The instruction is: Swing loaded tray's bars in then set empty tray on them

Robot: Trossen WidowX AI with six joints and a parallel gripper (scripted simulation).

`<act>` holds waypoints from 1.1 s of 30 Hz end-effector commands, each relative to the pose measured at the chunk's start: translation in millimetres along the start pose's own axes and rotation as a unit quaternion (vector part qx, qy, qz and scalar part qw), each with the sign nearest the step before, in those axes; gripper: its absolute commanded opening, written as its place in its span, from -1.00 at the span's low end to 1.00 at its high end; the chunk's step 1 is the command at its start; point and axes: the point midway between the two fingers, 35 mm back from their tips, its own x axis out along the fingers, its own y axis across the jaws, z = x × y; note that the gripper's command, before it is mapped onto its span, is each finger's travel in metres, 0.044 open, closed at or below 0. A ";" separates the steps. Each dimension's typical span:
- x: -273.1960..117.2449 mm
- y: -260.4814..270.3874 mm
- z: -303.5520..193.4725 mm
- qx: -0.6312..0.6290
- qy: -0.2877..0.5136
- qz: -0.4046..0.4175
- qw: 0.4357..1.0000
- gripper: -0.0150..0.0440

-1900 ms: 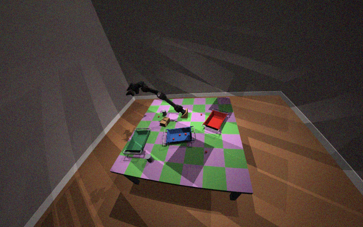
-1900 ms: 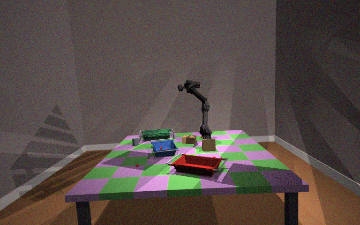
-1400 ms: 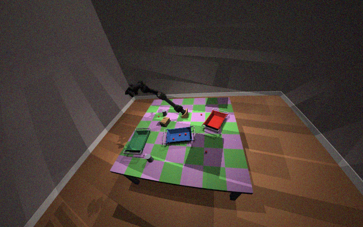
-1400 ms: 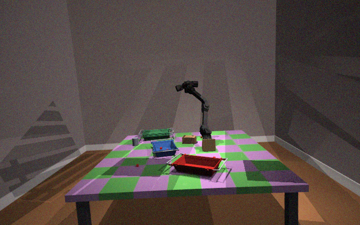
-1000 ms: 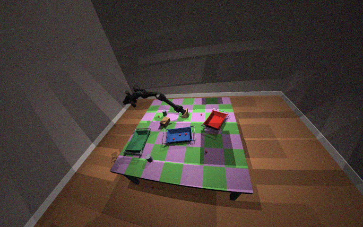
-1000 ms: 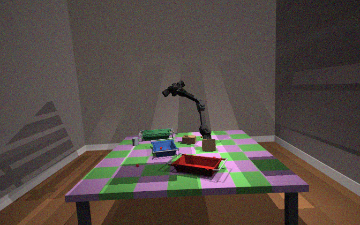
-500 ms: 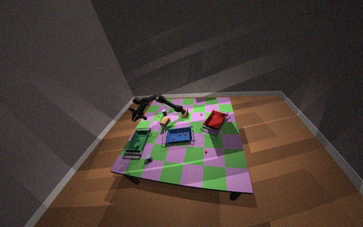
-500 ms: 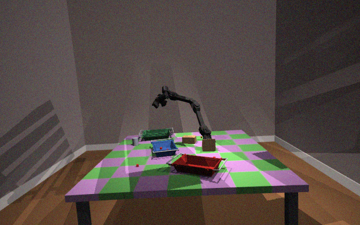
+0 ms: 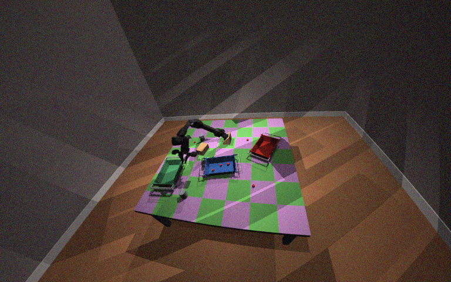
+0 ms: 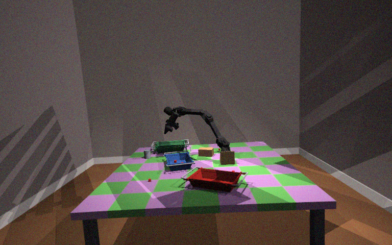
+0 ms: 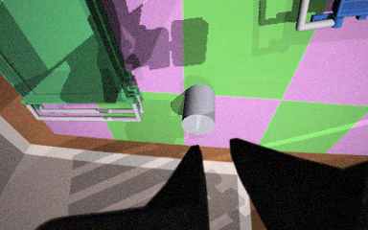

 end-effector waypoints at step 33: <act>71.0 -104.9 126.5 -0.019 -0.264 -0.121 0.957 -0.22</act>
